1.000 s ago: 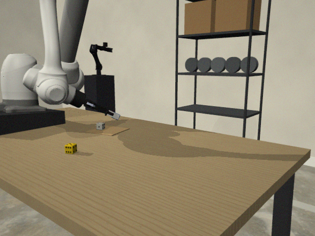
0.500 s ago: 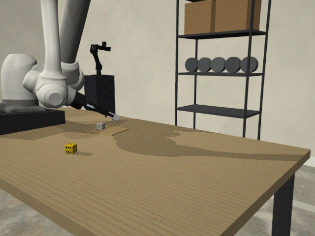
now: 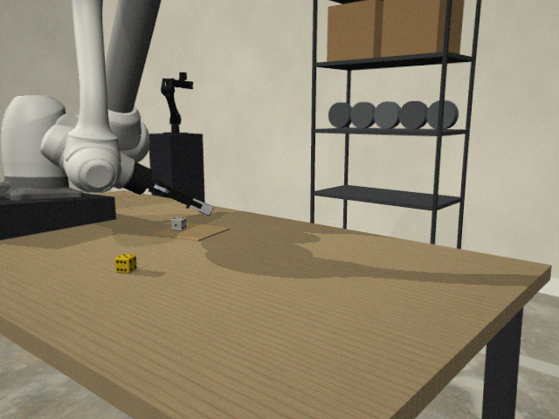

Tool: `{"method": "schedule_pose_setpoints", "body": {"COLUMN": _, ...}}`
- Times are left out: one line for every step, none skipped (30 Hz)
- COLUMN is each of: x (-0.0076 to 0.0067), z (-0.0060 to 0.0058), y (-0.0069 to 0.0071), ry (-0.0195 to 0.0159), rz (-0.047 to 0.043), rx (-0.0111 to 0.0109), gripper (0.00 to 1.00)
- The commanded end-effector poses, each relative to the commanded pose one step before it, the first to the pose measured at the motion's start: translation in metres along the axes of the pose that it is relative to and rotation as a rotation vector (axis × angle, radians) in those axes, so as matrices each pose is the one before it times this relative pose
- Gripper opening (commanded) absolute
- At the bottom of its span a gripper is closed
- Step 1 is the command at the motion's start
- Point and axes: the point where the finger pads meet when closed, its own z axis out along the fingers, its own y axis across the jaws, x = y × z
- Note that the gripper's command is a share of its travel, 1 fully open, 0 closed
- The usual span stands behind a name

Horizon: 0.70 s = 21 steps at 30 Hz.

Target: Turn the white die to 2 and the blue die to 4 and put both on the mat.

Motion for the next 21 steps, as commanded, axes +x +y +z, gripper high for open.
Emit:
{"method": "schedule_pose_setpoints", "body": {"x": 0.00022, "z": 0.00086, "y": 0.00024, "ry": -0.00049, "rz": 0.00129, "rx": 0.00217, "gripper": 0.24}}
{"method": "schedule_pose_setpoints", "body": {"x": 0.00000, "z": 0.00000, "y": 0.00000, "ry": 0.00000, "rz": 0.00000, "rx": 0.00000, "gripper": 0.24}}
{"method": "schedule_pose_setpoints", "body": {"x": 0.00000, "z": 0.00000, "y": 0.00000, "ry": 0.00000, "rz": 0.00000, "rx": 0.00000, "gripper": 0.24}}
{"method": "schedule_pose_setpoints", "body": {"x": 0.00000, "z": 0.00000, "y": 0.00000, "ry": 0.00000, "rz": 0.00000, "rx": 0.00000, "gripper": 0.24}}
{"method": "schedule_pose_setpoints", "body": {"x": 0.00000, "z": 0.00000, "y": 0.00000, "ry": 0.00000, "rz": 0.00000, "rx": 0.00000, "gripper": 0.24}}
{"method": "schedule_pose_setpoints", "body": {"x": 0.00000, "z": 0.00000, "y": 0.00000, "ry": 0.00000, "rz": 0.00000, "rx": 0.00000, "gripper": 0.24}}
{"method": "schedule_pose_setpoints", "body": {"x": 0.00000, "z": 0.00000, "y": 0.00000, "ry": 0.00000, "rz": 0.00000, "rx": 0.00000, "gripper": 0.24}}
{"method": "schedule_pose_setpoints", "body": {"x": 0.00000, "z": 0.00000, "y": 0.00000, "ry": 0.00000, "rz": 0.00000, "rx": 0.00000, "gripper": 0.24}}
{"method": "schedule_pose_setpoints", "body": {"x": 0.00000, "z": 0.00000, "y": 0.00000, "ry": 0.00000, "rz": 0.00000, "rx": 0.00000, "gripper": 0.24}}
{"method": "schedule_pose_setpoints", "body": {"x": 0.00000, "z": 0.00000, "y": 0.00000, "ry": 0.00000, "rz": 0.00000, "rx": 0.00000, "gripper": 0.24}}
{"method": "schedule_pose_setpoints", "body": {"x": 0.00000, "z": 0.00000, "y": 0.00000, "ry": 0.00000, "rz": 0.00000, "rx": 0.00000, "gripper": 0.24}}
{"method": "schedule_pose_setpoints", "body": {"x": 0.00000, "z": 0.00000, "y": 0.00000, "ry": 0.00000, "rz": 0.00000, "rx": 0.00000, "gripper": 0.24}}
{"method": "schedule_pose_setpoints", "body": {"x": 0.00000, "z": 0.00000, "y": 0.00000, "ry": 0.00000, "rz": 0.00000, "rx": 0.00000, "gripper": 0.24}}
{"method": "schedule_pose_setpoints", "body": {"x": 0.00003, "z": 0.00001, "y": 0.00000, "ry": 0.00000, "rz": 0.00000, "rx": 0.00000, "gripper": 0.24}}
{"method": "schedule_pose_setpoints", "body": {"x": 0.00007, "z": 0.00004, "y": 0.00000, "ry": 0.00000, "rz": 0.00000, "rx": 0.00000, "gripper": 0.24}}
{"method": "schedule_pose_setpoints", "body": {"x": 0.00012, "z": 0.00007, "y": 0.00000, "ry": 0.00000, "rz": 0.00000, "rx": 0.00000, "gripper": 0.24}}
{"method": "schedule_pose_setpoints", "body": {"x": 0.00019, "z": 0.00010, "y": 0.00000, "ry": 0.00000, "rz": 0.00000, "rx": 0.00000, "gripper": 0.24}}
{"method": "schedule_pose_setpoints", "body": {"x": 0.00026, "z": 0.00014, "y": 0.00000, "ry": 0.00000, "rz": 0.00000, "rx": 0.00000, "gripper": 0.24}}
{"method": "schedule_pose_setpoints", "body": {"x": 0.00033, "z": 0.00018, "y": 0.00000, "ry": 0.00000, "rz": 0.00000, "rx": 0.00000, "gripper": 0.24}}
{"method": "schedule_pose_setpoints", "body": {"x": 0.00040, "z": 0.00021, "y": 0.00000, "ry": 0.00000, "rz": 0.00000, "rx": 0.00000, "gripper": 0.24}}
{"method": "schedule_pose_setpoints", "body": {"x": 0.00047, "z": 0.00025, "y": 0.00000, "ry": 0.00000, "rz": 0.00000, "rx": 0.00000, "gripper": 0.24}}
